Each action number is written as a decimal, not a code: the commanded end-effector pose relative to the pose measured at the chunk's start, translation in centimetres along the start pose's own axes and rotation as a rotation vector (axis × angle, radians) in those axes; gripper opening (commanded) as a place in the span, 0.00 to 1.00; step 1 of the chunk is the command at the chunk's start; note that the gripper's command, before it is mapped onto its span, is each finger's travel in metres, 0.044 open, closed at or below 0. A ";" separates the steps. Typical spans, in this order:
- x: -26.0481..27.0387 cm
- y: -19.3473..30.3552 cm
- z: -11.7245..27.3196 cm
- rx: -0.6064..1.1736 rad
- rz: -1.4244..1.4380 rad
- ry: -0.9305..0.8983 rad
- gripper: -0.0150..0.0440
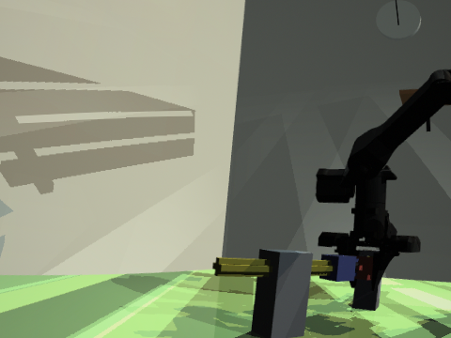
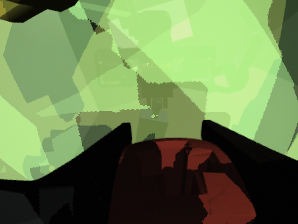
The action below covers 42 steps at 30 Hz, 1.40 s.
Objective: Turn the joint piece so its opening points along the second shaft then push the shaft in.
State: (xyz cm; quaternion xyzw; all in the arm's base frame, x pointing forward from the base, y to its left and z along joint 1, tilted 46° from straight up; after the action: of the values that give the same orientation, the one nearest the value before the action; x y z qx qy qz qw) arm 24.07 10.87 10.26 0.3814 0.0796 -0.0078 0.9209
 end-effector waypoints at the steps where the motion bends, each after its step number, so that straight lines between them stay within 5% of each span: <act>1: 0.0 0.0 0.0 0.000 0.000 0.000 0.50; 3: 0.0 0.0 0.0 0.000 0.000 0.000 0.50; 9: 0.0 0.0 0.0 0.000 0.000 0.000 0.25; 42: 1.3 0.4 0.4 -0.069 0.277 -0.006 0.25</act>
State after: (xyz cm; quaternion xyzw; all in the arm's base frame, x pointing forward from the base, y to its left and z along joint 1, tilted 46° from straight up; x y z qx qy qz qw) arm 25.33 10.94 10.57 0.3579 0.0266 0.1145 0.9263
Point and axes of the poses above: the point midway between the two fingers, 35 mm back from their tips, its own z axis back along the fingers, its own x axis across the jaws, y = z × x, the point moved 5 cm from there along z, back along the fingers, and after that the axes turned 5 degrees about z, right-handed, at the moved point
